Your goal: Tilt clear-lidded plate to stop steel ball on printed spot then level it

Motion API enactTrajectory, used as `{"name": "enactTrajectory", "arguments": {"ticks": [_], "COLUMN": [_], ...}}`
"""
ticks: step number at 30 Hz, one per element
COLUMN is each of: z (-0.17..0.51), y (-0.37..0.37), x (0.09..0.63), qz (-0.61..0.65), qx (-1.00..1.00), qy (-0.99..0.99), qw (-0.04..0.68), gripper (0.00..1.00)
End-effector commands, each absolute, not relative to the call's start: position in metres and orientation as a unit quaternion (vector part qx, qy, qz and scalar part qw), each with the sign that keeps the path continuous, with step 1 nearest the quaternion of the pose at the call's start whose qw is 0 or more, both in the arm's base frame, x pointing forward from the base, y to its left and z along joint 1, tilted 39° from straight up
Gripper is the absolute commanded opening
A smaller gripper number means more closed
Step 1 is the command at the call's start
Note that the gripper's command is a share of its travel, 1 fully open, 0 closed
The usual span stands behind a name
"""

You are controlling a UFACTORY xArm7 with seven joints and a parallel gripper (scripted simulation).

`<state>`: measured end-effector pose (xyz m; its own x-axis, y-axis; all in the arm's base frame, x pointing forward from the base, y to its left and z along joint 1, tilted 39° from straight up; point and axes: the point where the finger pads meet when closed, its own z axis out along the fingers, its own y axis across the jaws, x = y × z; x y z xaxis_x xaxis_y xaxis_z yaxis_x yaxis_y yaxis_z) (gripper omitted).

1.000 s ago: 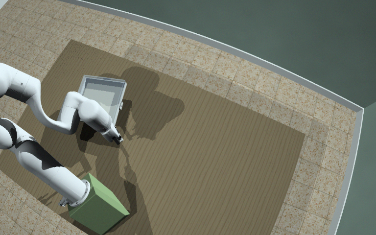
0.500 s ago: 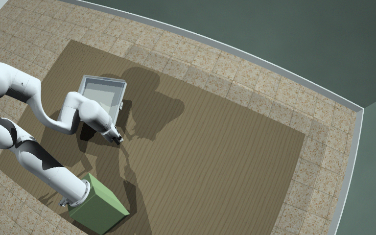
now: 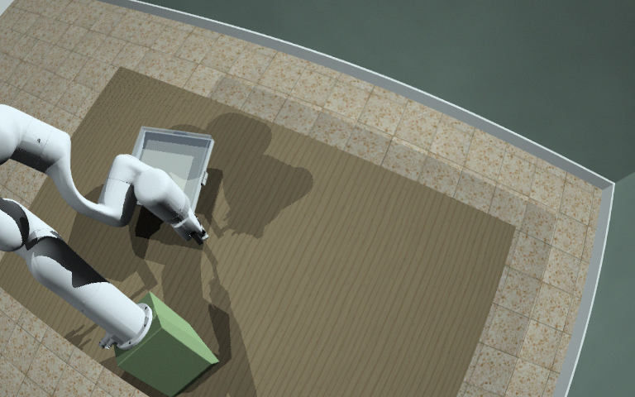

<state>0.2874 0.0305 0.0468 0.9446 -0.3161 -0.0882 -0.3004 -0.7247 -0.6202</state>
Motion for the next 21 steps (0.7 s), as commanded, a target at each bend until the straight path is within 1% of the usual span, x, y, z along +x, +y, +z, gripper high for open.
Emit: {"name": "enactTrajectory", "arguments": {"ticks": [1,21], "z": [0.0489,0.0492], "y": [0.0281,0.0290], "x": [0.2906,0.2878], "qz": [-0.017,-0.017], "qx": [-0.929,-0.929], "qy": [0.167,0.167], "qw": [0.331,0.331], "gripper": [0.00,0.00]}}
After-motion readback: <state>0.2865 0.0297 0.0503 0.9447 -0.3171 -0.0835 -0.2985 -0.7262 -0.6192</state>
